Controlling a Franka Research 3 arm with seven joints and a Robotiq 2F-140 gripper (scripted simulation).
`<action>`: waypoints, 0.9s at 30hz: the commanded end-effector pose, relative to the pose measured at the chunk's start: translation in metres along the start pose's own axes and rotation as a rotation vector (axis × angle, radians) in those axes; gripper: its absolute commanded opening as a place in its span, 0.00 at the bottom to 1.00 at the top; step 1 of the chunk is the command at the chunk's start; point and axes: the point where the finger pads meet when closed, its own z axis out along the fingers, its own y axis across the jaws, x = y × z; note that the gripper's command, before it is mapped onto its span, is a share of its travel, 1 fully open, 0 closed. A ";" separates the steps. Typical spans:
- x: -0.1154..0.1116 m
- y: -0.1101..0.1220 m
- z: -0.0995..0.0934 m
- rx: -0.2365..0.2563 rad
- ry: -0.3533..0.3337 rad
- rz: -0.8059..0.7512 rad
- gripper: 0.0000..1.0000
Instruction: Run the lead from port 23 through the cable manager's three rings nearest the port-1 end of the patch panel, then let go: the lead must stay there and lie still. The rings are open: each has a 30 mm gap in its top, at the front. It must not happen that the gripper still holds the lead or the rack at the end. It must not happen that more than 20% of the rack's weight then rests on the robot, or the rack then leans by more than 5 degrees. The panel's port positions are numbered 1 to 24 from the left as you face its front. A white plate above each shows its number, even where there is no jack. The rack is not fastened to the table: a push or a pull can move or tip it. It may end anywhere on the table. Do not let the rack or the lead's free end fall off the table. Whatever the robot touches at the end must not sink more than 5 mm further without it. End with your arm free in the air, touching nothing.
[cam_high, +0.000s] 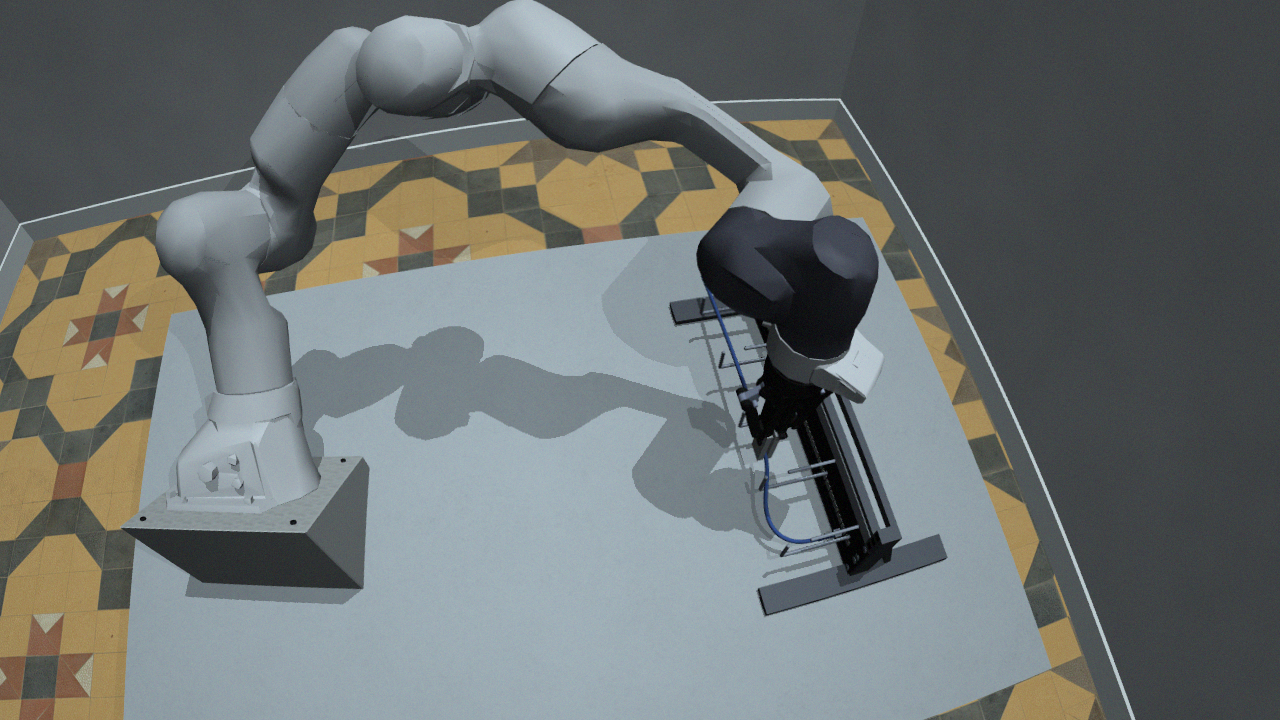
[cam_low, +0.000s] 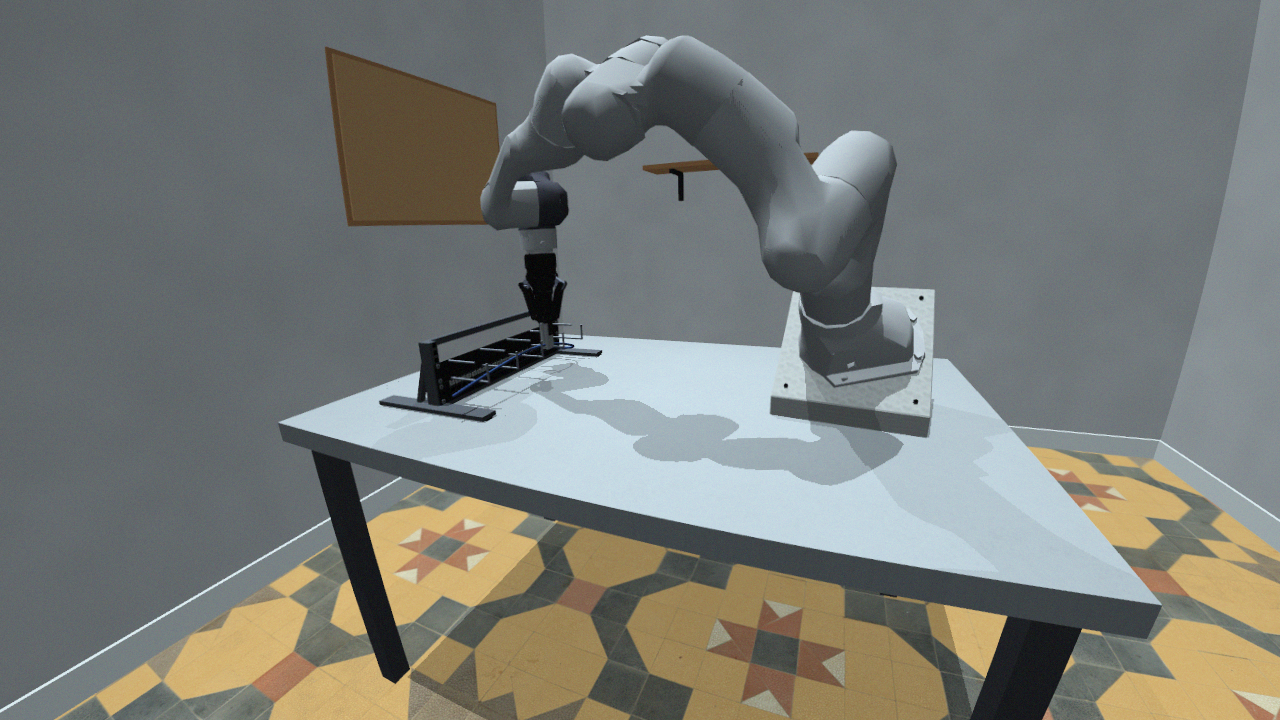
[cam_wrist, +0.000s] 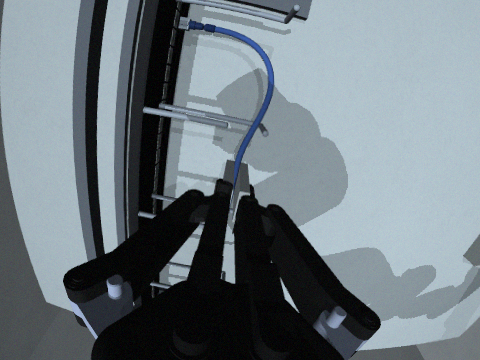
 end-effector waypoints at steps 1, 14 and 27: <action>0.001 -0.002 0.003 0.007 0.003 -0.005 0.00; 0.001 -0.002 0.008 0.007 0.003 -0.005 0.00; 0.001 -0.002 0.009 0.007 0.003 -0.005 0.00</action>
